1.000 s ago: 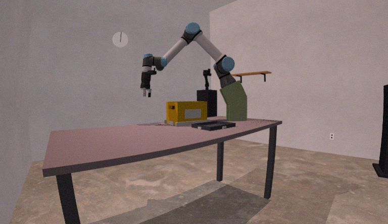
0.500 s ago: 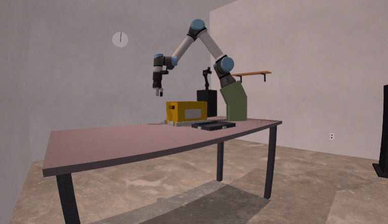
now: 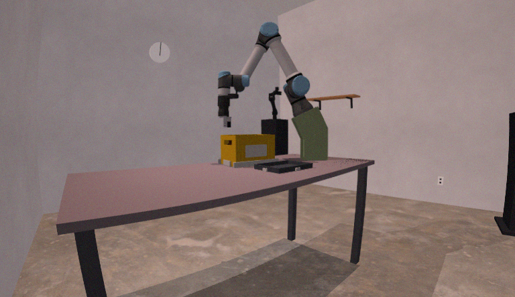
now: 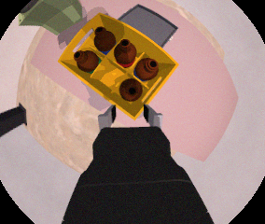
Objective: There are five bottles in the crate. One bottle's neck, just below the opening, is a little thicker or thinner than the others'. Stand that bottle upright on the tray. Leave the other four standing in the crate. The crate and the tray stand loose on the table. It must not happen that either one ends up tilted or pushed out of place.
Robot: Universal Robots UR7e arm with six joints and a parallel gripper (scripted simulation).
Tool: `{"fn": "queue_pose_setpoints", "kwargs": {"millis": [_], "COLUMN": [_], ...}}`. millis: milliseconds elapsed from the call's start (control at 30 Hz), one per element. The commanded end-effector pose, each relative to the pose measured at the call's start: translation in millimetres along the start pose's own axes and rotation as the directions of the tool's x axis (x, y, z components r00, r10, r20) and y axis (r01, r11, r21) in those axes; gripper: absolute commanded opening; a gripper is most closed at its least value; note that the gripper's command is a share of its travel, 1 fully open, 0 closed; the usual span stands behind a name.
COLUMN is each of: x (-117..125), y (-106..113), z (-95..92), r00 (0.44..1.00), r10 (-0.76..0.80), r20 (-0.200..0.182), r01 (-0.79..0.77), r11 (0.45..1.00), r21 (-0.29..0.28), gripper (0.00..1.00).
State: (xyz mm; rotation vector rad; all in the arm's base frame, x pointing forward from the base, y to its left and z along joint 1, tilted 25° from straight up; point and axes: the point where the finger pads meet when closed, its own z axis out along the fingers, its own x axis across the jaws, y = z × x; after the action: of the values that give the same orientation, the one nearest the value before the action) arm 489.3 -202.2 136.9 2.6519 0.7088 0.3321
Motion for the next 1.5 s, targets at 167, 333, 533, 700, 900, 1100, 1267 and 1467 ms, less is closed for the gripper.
{"fn": "queue_pose_setpoints", "kwargs": {"millis": [167, 333, 533, 700, 900, 1100, 1267, 1467], "x": [-39, -50, -58, -60, -63, -63, -62, -62], "y": [-49, -65, -77, -81, -84, -85, -85, -85], "z": [-5.3, -5.4, -5.4, -5.3, -5.3, -5.3, -5.1, -5.2], "r00": [0.998, 0.996, 0.995, 0.994, 0.994, 0.994, 0.994, 0.994], "r10": [-0.066, -0.086, -0.100, -0.105, -0.109, -0.109, -0.109, -0.109], "r20": [0.012, 0.018, 0.023, 0.024, 0.025, 0.025, 0.025, 0.025], "r01": [0.066, 0.086, 0.100, 0.105, 0.108, 0.109, 0.109, 0.109], "r11": [0.998, 0.996, 0.995, 0.995, 0.994, 0.994, 0.994, 0.994], "r21": [-0.004, -0.001, 0.002, 0.003, 0.004, 0.005, 0.005, 0.005], "gripper": [1.00, 1.00, 1.00, 1.00, 1.00, 0.00, 0.00, 0.00]}}
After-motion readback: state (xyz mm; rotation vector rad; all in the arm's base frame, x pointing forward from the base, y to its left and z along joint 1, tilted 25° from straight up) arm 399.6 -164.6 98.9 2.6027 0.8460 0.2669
